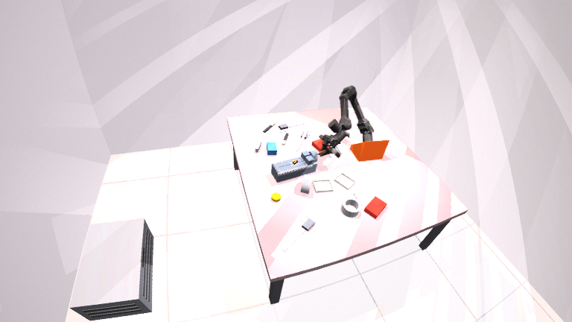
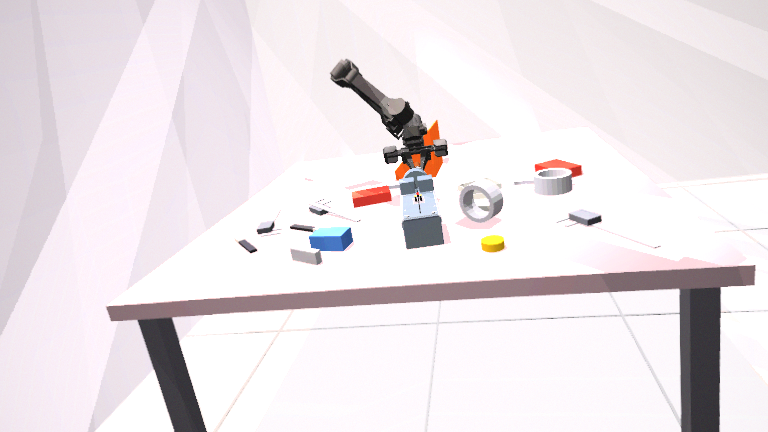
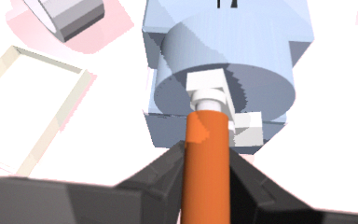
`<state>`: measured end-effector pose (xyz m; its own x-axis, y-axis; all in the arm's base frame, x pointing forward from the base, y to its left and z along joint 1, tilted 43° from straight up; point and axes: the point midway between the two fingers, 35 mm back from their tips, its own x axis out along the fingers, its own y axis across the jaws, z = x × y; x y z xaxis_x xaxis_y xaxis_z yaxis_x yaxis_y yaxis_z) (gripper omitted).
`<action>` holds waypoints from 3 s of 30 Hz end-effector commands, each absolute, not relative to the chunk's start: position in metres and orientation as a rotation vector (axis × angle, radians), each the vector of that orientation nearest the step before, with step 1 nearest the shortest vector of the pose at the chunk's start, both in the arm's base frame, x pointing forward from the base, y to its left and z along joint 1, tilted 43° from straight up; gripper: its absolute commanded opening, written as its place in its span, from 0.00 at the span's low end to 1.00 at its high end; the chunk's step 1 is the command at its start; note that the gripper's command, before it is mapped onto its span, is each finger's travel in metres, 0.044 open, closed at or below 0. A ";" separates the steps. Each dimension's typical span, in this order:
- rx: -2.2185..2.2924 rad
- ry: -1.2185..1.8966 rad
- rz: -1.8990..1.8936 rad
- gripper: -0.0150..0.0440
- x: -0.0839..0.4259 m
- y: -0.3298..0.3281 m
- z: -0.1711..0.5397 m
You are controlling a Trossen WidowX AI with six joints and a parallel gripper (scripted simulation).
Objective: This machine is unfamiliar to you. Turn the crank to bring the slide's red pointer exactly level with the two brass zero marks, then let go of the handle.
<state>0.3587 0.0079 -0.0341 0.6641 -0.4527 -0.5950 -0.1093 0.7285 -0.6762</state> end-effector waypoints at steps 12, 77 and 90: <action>-0.748 0.850 -0.191 0.25 0.357 0.013 -0.048; -0.752 0.850 -0.192 0.25 0.357 -0.039 -0.074; -0.752 0.850 -0.192 0.25 0.358 -0.042 -0.070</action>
<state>0.3569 -0.0343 -0.0742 0.6632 -0.4192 -0.6201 -0.1577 0.7316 -0.6632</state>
